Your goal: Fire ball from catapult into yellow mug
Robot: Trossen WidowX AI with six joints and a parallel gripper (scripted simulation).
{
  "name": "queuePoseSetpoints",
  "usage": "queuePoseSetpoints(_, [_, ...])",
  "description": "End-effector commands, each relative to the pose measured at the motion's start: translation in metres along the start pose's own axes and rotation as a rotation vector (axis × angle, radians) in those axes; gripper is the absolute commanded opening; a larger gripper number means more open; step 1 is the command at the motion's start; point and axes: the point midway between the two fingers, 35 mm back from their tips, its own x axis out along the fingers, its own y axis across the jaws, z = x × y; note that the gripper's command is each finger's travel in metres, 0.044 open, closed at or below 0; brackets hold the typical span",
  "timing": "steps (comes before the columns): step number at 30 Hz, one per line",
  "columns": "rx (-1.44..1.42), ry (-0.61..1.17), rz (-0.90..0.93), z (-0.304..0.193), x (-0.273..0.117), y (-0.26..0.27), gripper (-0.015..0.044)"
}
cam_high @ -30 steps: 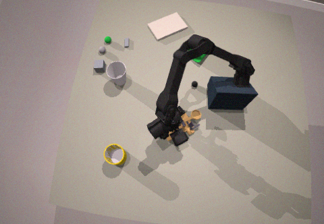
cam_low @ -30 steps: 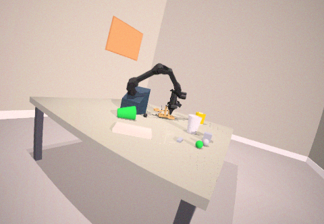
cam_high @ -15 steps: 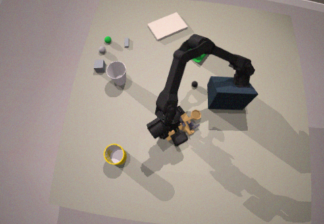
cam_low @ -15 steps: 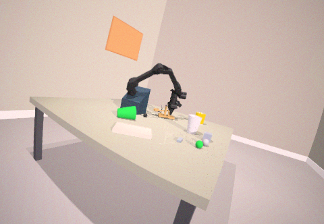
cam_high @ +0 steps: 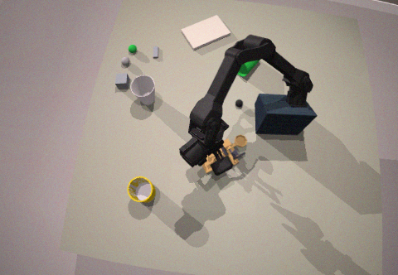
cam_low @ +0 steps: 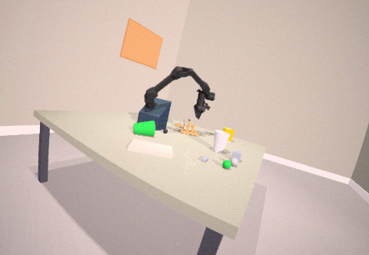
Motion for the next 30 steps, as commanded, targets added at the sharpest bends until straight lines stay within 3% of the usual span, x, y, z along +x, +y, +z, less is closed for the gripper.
queuePoseSetpoints(1, [-0.006, 0.025, -0.004, -0.007, 0.001, 0.0, 0.044])
queuePoseSetpoints(3, [-0.005, 0.026, -0.004, -0.008, 0.001, 0.0, 0.044])
queuePoseSetpoints(8, [-0.005, 0.027, -0.006, -0.01, 0.046, -0.001, 0.044])
queuePoseSetpoints(30, [-0.005, 0.027, -0.007, -0.01, 0.075, -0.001, 0.044])
